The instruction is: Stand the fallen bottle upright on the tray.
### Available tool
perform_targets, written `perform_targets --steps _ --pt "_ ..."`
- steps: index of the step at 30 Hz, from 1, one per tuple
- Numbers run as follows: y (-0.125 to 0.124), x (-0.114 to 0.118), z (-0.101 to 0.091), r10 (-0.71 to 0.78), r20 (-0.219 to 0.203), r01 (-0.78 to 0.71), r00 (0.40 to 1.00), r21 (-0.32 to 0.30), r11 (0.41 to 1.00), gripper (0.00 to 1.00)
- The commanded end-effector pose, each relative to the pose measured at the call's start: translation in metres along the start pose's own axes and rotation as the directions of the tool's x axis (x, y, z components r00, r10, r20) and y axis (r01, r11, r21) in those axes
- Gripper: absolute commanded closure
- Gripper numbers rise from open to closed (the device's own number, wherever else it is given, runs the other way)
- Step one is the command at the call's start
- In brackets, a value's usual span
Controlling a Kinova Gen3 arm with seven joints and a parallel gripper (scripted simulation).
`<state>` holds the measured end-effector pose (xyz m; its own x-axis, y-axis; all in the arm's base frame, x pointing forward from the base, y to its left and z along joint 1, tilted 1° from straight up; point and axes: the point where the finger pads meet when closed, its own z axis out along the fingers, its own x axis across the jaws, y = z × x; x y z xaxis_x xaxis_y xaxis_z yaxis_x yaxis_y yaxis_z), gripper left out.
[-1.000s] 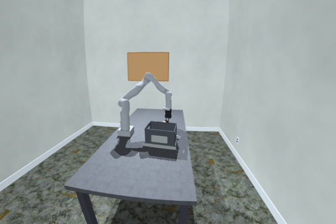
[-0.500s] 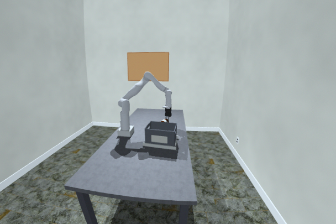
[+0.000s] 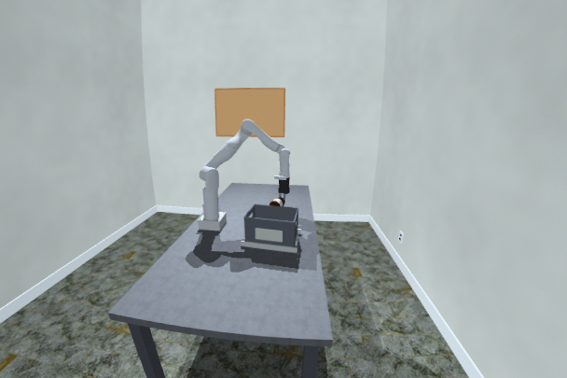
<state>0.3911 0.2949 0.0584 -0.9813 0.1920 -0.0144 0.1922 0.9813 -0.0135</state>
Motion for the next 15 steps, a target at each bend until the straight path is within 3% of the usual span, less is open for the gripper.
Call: perform_targets --steps 1,15 --pt "0.002 -0.001 -0.007 -0.002 0.004 0.002 1.000 -0.007 1.000 1.00" --pt "0.002 -0.001 -0.029 -0.002 0.004 0.002 1.000 -0.007 1.000 1.00"
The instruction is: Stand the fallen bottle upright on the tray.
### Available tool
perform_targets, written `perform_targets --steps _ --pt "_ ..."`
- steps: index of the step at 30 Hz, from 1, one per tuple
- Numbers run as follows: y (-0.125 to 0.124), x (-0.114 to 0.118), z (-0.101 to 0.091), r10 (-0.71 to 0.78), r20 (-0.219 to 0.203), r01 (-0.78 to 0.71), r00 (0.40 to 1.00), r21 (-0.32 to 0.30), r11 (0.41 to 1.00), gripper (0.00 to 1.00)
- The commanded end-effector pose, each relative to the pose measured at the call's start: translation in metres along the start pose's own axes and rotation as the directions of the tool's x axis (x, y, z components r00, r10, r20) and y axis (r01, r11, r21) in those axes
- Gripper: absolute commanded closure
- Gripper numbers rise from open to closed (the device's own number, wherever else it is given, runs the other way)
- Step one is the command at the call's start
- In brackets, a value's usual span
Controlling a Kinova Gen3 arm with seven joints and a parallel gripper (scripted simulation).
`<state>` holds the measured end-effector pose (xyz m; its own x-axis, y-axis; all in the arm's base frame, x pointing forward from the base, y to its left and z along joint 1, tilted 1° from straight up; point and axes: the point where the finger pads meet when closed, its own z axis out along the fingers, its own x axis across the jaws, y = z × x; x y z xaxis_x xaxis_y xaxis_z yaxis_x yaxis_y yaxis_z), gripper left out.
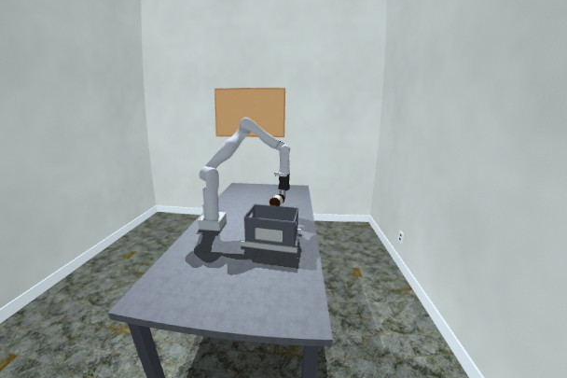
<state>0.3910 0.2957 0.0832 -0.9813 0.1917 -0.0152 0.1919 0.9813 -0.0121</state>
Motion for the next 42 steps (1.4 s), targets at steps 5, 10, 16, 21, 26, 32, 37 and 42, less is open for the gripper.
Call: perform_targets --steps 5,10,16,21,26,32,37,42 --pt "0.002 0.000 -0.013 -0.002 0.003 0.002 1.000 -0.006 1.000 1.00" --pt "0.002 0.000 -0.021 -0.002 0.003 0.002 1.000 -0.006 1.000 1.00" --pt "0.002 0.000 -0.028 -0.002 0.003 0.002 1.000 -0.006 1.000 1.00" --pt "0.002 0.000 -0.035 -0.002 0.003 0.002 1.000 -0.006 1.000 1.00" --pt "0.002 0.000 -0.041 -0.002 0.003 0.002 1.000 -0.006 1.000 1.00" --pt "0.002 0.000 -0.045 -0.002 0.003 0.002 1.000 -0.006 1.000 1.00" --pt "0.002 0.000 -0.050 -0.002 0.003 0.002 1.000 -0.006 1.000 1.00" --pt "0.002 0.000 -0.054 -0.002 0.003 0.002 1.000 -0.006 1.000 1.00"
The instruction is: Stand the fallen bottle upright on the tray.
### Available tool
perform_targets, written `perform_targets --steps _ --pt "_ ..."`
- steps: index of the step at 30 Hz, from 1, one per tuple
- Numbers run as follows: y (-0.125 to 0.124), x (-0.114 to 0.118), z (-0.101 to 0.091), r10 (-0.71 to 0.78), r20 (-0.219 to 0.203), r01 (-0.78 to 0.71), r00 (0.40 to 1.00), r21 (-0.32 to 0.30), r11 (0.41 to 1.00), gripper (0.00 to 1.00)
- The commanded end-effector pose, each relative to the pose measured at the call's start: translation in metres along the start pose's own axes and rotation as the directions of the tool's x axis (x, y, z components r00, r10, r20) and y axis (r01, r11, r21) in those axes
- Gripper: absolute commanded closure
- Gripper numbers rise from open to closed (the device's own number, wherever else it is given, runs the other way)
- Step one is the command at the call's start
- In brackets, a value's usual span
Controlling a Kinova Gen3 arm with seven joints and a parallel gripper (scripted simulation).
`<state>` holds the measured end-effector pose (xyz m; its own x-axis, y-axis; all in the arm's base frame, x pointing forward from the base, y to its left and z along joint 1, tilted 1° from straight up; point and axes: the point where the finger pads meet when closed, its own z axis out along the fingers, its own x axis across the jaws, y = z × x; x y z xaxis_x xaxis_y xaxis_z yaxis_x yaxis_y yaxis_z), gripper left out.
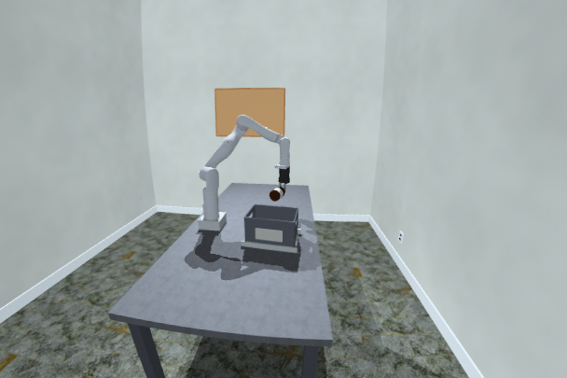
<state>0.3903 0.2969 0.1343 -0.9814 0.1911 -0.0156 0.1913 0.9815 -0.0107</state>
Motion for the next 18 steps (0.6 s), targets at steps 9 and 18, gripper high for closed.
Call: perform_targets --steps 9,18 --pt "0.0012 -0.0005 -0.0071 -0.001 0.002 0.001 1.000 -0.005 1.000 1.00" --pt "0.0012 -0.0005 -0.0102 -0.001 0.002 0.001 1.000 -0.005 1.000 1.00"
